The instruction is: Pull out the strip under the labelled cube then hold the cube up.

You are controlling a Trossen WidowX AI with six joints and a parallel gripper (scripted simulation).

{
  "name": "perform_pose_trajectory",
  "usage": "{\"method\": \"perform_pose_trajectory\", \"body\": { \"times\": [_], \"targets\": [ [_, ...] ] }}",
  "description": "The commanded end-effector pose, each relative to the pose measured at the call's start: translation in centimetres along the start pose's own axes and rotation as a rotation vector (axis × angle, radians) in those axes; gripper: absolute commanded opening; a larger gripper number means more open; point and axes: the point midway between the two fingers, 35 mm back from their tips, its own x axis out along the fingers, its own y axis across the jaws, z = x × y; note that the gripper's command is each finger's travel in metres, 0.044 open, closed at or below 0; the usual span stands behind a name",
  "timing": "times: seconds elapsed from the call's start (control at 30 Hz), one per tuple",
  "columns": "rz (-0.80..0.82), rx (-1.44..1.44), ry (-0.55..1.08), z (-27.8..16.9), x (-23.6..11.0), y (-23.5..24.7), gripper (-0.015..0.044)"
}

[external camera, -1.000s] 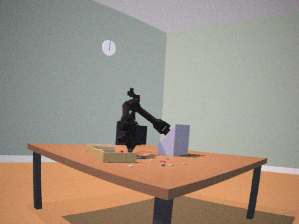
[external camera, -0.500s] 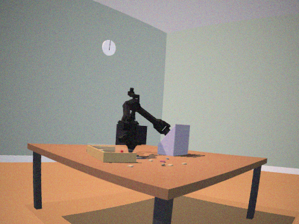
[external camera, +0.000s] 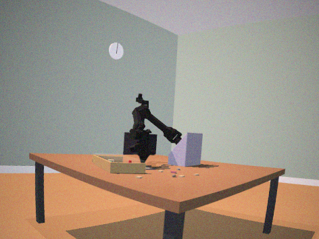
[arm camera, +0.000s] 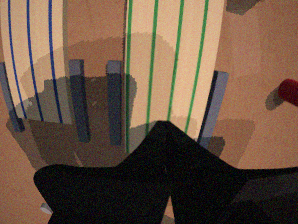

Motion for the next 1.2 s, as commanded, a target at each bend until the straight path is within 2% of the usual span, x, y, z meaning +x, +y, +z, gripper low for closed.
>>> {"method": "perform_pose_trajectory", "body": {
  "times": [0.0,1.17],
  "targets": [
    [-0.006,-0.002,0.012,-1.0,0.3,-0.1,0.0],
    [-0.006,-0.004,0.013,-6.5,0.4,0.0,0.0]
  ]
}}
